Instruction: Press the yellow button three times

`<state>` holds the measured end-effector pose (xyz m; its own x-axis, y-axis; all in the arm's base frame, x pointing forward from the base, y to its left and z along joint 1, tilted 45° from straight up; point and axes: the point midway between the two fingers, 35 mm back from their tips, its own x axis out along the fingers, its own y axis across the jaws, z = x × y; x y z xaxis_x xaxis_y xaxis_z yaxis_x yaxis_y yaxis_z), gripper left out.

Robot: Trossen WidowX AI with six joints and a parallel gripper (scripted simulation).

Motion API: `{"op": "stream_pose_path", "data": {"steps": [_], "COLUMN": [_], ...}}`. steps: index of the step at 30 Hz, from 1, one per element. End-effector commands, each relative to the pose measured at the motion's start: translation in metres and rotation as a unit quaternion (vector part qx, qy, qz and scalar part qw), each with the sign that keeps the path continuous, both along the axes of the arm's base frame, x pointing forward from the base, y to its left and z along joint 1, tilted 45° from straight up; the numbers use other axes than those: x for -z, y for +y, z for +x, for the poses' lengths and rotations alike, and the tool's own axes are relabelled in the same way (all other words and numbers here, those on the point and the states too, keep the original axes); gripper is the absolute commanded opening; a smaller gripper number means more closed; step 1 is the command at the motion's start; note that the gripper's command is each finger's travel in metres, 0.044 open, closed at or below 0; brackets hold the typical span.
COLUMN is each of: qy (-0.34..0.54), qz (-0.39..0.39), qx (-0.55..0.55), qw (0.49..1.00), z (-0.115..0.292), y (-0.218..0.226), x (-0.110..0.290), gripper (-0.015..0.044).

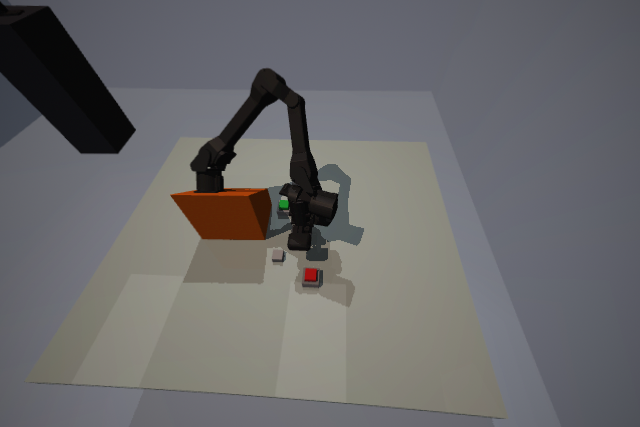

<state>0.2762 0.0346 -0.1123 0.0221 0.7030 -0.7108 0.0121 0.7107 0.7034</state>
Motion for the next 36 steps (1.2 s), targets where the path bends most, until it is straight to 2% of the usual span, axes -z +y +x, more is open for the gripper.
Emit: {"op": "stream_pose_path", "data": {"steps": [1, 11, 16, 25, 26, 31, 36], "qy": [0.005, 0.005, 0.004, 0.001, 0.002, 0.004, 0.005], "qz": [0.002, 0.001, -0.003, -0.007, -0.006, 0.002, 0.006], "qx": [0.0, 0.0, -0.003, -0.008, -0.006, -0.001, 0.0], "qw": [1.0, 1.0, 1.0, 1.0, 1.0, 1.0, 1.0], "z": [-0.002, -0.002, 0.006, 0.007, 0.004, -0.02, -0.029], "y": [0.002, -0.022, -0.008, 0.059, 0.067, 0.102, 0.111], "x": [0.0, -0.024, -0.05, -0.16, -0.173, -0.228, -0.243], "gripper": [0.002, 0.002, 0.0151, 0.0387, 0.04, 0.04, 0.04]}}
